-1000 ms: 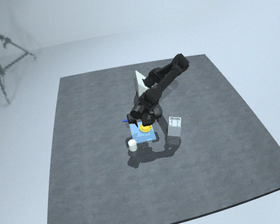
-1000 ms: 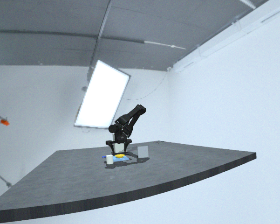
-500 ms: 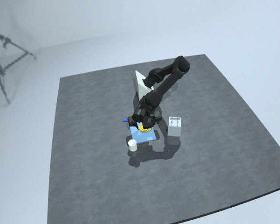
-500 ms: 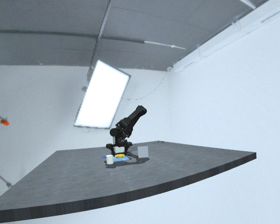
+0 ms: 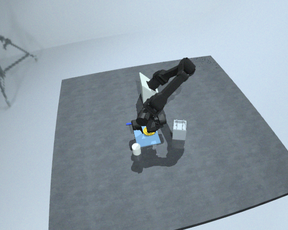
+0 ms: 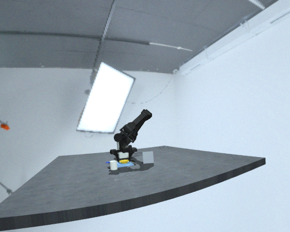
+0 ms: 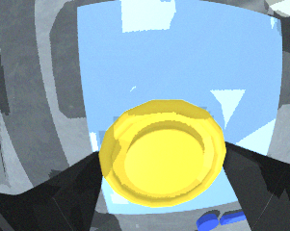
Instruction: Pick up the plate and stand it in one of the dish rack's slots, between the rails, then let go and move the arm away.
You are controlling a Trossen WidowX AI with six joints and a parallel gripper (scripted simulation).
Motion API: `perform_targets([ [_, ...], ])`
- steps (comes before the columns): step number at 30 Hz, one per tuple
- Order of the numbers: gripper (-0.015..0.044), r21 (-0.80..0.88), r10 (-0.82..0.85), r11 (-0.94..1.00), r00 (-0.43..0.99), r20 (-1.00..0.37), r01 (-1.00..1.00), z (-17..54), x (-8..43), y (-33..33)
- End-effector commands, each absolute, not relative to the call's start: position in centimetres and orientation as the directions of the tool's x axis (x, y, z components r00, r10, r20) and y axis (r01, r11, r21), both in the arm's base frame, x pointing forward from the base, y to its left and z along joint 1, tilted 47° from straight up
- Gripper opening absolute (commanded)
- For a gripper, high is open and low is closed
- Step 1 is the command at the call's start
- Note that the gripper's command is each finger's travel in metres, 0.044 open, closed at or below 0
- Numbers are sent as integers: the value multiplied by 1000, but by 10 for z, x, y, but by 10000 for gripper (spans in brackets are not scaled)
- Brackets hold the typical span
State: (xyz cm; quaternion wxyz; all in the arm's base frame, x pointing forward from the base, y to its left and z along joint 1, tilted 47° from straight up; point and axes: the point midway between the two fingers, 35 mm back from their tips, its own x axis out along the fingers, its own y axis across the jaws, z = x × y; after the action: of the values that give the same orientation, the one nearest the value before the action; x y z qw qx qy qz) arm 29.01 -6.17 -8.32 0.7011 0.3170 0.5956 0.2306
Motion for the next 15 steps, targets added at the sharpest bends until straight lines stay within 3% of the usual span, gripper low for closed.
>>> perform_targets([
  [1,344,721,702,690,188,-687,59,-83,291,-62],
  [5,317,721,702,690,188,-687,59,-83,291,-62],
  [15,55,713,693,698,189,-696,63,-59,291,-96],
])
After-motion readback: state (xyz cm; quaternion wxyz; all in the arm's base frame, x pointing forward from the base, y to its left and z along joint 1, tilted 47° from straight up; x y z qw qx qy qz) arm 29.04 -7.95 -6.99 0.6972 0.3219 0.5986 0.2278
